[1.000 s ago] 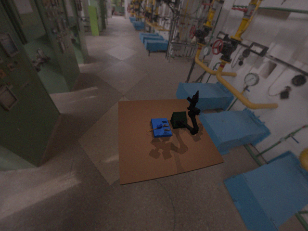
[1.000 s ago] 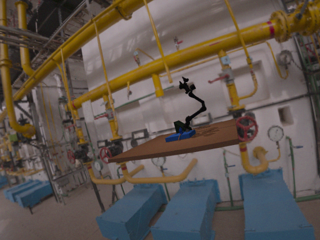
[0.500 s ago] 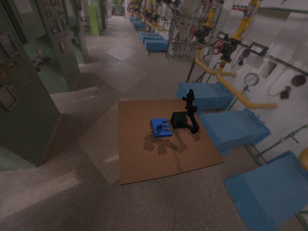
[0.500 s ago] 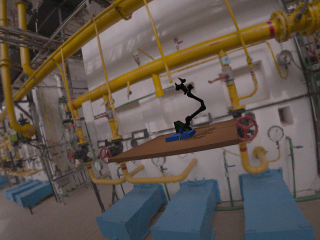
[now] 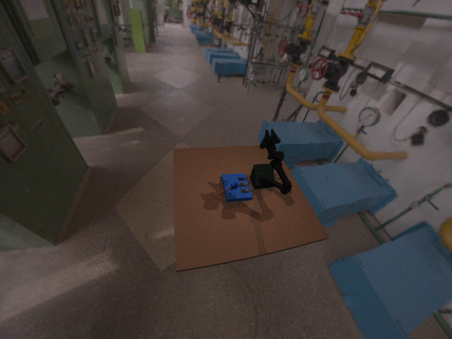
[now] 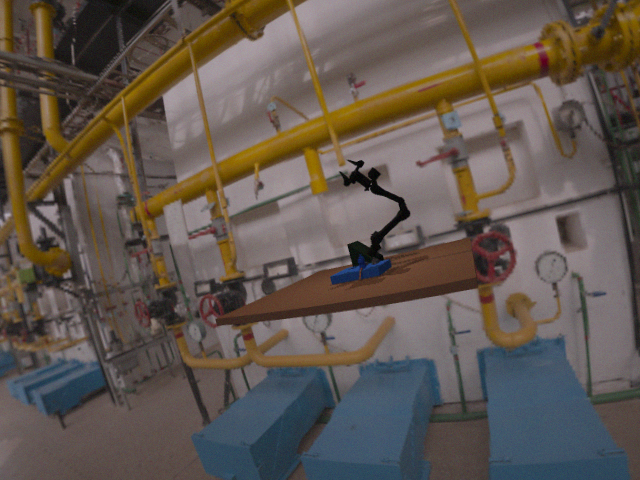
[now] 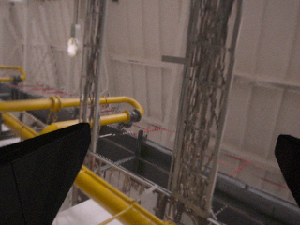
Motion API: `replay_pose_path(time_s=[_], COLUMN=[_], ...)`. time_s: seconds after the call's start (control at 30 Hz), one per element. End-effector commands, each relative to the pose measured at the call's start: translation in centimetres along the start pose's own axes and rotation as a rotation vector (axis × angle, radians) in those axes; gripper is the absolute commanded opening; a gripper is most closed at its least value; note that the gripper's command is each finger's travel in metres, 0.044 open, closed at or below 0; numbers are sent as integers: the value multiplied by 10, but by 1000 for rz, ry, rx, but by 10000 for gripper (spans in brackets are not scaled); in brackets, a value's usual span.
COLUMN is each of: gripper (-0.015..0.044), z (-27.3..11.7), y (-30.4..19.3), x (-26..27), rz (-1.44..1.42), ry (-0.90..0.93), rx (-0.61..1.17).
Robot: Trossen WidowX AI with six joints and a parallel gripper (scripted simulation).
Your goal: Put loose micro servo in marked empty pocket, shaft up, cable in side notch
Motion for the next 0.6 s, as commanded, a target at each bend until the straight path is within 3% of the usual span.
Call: replay_pose_path(time_s=[0.0, 0.57], gripper=[440, 440], z=[3, 8], y=[13, 60], x=[6, 33], rz=[84, 480], ry=[36, 254], rx=[-63, -259])
Point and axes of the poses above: the point midway between the two fingers, 35 mm back from their tips, its own z axis out along the fingers, its own x axis across the jaws, y = z × x, the point moved 9 cm from there along -z, back along the fingers, and after that the axes turned 11 degrees about -z, right-handed, at the moved point
